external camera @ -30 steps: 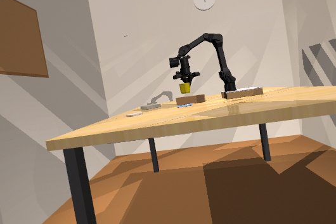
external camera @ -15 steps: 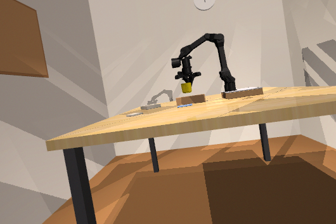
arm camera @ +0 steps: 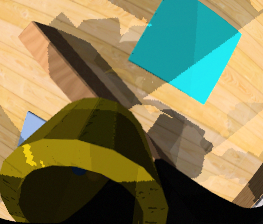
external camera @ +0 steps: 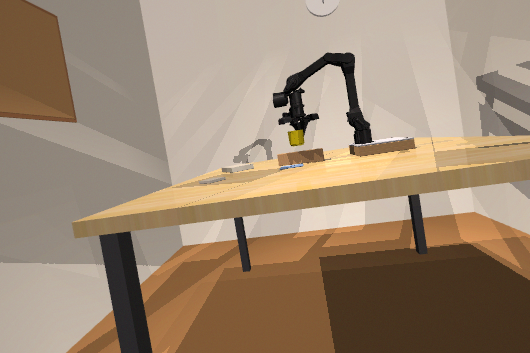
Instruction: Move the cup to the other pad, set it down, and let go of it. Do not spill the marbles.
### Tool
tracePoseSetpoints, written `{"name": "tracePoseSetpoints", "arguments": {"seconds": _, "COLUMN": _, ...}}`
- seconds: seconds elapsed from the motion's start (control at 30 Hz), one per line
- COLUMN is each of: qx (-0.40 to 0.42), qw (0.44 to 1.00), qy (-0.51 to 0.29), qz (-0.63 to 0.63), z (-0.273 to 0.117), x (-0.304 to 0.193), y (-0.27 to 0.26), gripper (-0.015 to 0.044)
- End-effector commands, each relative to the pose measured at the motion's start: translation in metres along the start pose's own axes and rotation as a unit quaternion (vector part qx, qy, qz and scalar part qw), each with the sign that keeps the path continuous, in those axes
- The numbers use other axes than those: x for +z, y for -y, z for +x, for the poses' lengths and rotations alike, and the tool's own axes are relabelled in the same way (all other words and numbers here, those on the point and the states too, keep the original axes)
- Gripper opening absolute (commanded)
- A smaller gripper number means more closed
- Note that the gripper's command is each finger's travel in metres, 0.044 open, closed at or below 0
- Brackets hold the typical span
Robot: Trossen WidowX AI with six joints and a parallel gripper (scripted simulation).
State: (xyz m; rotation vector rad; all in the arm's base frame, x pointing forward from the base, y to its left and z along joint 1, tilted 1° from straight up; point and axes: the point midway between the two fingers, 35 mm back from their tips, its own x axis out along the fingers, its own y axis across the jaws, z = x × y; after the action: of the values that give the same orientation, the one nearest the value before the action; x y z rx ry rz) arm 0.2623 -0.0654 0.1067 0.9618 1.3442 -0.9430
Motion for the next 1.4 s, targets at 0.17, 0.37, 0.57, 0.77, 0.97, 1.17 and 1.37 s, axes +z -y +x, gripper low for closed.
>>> {"name": "tracePoseSetpoints", "arguments": {"seconds": 0.17, "qx": -0.002, "qw": 1.000, "qy": 0.002, "qz": -0.002, "z": 0.000, "x": 0.012, "y": 0.015, "gripper": 0.0000}}
{"name": "tracePoseSetpoints", "arguments": {"seconds": 0.37, "qx": -0.003, "qw": 1.000, "qy": 0.003, "qz": -0.002, "z": -0.001, "x": 0.020, "y": 0.024, "gripper": 0.0000}}
{"name": "tracePoseSetpoints", "arguments": {"seconds": 0.57, "qx": -0.003, "qw": 1.000, "qy": 0.003, "qz": -0.002, "z": -0.001, "x": 0.027, "y": 0.033, "gripper": 0.0000}}
{"name": "tracePoseSetpoints", "arguments": {"seconds": 0.77, "qx": -0.004, "qw": 1.000, "qy": 0.003, "qz": -0.002, "z": -0.001, "x": 0.035, "y": 0.042, "gripper": 0.0000}}
{"name": "tracePoseSetpoints", "arguments": {"seconds": 0.97, "qx": -0.004, "qw": 1.000, "qy": 0.004, "qz": -0.002, "z": -0.002, "x": 0.042, "y": 0.050, "gripper": 0.0000}}
{"name": "tracePoseSetpoints", "arguments": {"seconds": 1.17, "qx": -0.004, "qw": 1.000, "qy": 0.004, "qz": -0.002, "z": -0.002, "x": 0.049, "y": 0.059, "gripper": 0.0000}}
{"name": "tracePoseSetpoints", "arguments": {"seconds": 1.37, "qx": -0.005, "qw": 1.000, "qy": 0.004, "qz": -0.002, "z": -0.002, "x": 0.055, "y": 0.068, "gripper": 0.0000}}
